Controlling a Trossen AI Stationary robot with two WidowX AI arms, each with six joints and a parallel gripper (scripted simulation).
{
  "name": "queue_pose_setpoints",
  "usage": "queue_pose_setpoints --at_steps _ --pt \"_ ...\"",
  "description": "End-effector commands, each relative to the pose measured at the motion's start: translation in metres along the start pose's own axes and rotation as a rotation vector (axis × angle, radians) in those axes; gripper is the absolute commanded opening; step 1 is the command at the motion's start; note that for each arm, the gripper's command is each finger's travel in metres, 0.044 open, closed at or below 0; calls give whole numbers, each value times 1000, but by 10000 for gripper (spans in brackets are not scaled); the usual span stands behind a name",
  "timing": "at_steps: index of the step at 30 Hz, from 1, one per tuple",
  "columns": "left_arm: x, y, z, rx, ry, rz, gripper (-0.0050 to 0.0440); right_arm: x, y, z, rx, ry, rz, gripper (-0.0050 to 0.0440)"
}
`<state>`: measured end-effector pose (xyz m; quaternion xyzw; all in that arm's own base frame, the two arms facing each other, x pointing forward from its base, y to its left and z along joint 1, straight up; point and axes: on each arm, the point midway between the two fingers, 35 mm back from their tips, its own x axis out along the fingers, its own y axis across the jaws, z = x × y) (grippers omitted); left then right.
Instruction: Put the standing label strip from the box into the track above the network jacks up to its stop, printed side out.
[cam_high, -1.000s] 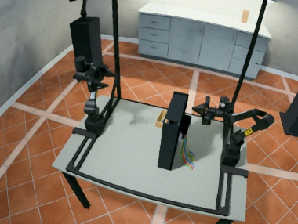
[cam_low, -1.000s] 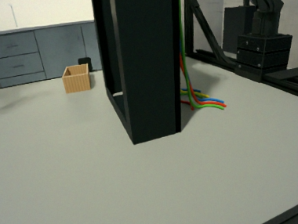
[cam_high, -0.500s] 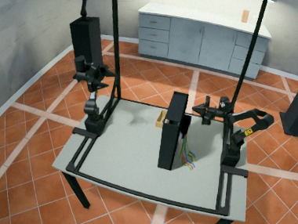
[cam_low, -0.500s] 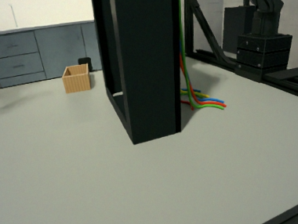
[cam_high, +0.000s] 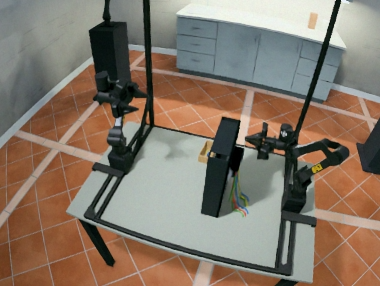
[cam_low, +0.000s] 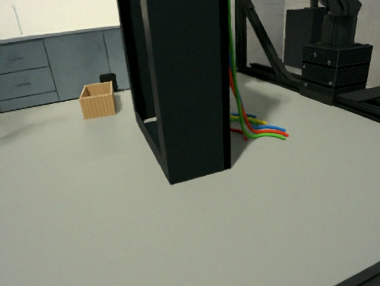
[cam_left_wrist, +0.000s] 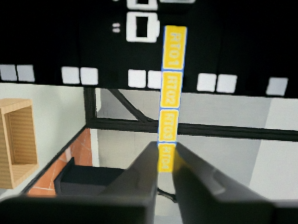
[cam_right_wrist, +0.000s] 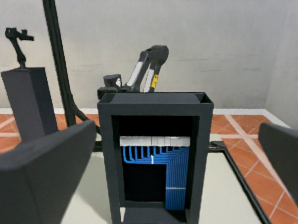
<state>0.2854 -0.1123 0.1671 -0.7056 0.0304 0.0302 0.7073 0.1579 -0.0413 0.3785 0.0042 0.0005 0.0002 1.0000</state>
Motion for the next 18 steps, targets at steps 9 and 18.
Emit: queue_pose_setpoints --at_steps 9,18 --pt "-1 0 9 -1 1 -4 -50 0 2 5 -13 -2 0 440" --pt "0 -5 6 -15 1 -13 -50 0 2 5 -13 -2 0 440"
